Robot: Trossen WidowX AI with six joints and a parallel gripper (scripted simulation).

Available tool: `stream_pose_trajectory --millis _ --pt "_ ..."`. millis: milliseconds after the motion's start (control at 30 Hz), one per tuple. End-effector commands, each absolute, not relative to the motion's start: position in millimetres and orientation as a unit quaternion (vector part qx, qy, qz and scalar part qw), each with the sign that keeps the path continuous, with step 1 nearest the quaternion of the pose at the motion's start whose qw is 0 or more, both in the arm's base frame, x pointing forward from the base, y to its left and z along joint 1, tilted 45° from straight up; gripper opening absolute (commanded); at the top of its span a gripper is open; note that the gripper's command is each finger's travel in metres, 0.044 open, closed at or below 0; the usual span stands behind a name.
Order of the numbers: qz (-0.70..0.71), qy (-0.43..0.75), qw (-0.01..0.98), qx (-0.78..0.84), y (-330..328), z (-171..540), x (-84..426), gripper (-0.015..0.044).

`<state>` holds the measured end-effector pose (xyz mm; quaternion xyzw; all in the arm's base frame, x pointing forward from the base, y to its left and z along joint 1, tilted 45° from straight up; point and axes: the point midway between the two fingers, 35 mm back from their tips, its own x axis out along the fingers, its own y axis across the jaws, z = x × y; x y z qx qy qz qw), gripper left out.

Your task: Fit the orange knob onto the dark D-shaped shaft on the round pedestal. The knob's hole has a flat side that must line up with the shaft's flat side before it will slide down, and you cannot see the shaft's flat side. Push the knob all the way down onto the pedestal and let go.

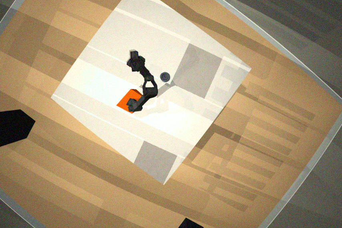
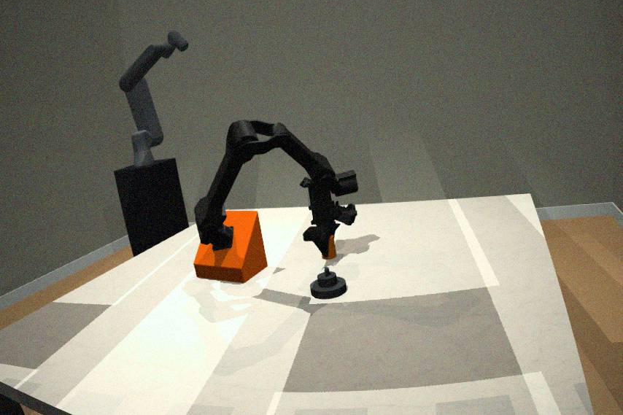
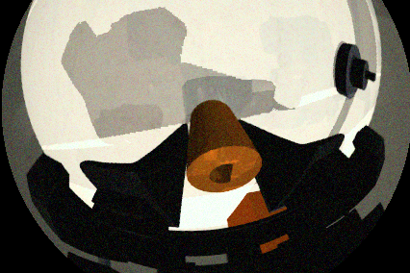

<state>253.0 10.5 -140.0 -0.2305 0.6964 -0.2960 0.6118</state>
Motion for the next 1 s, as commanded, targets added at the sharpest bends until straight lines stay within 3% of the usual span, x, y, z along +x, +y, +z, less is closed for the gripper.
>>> stream_pose_trajectory --millis 0,100,267,967 --pt "-0.297 0.695 0.612 -0.233 9 -140 253 0.0151" --pt "-0.297 0.695 0.612 -0.233 9 -140 253 0.0131" --pt "-0.295 0.696 0.612 -0.232 22 -130 259 0.0" --pt "-0.294 0.697 0.612 -0.231 107 -41 274 0.0"
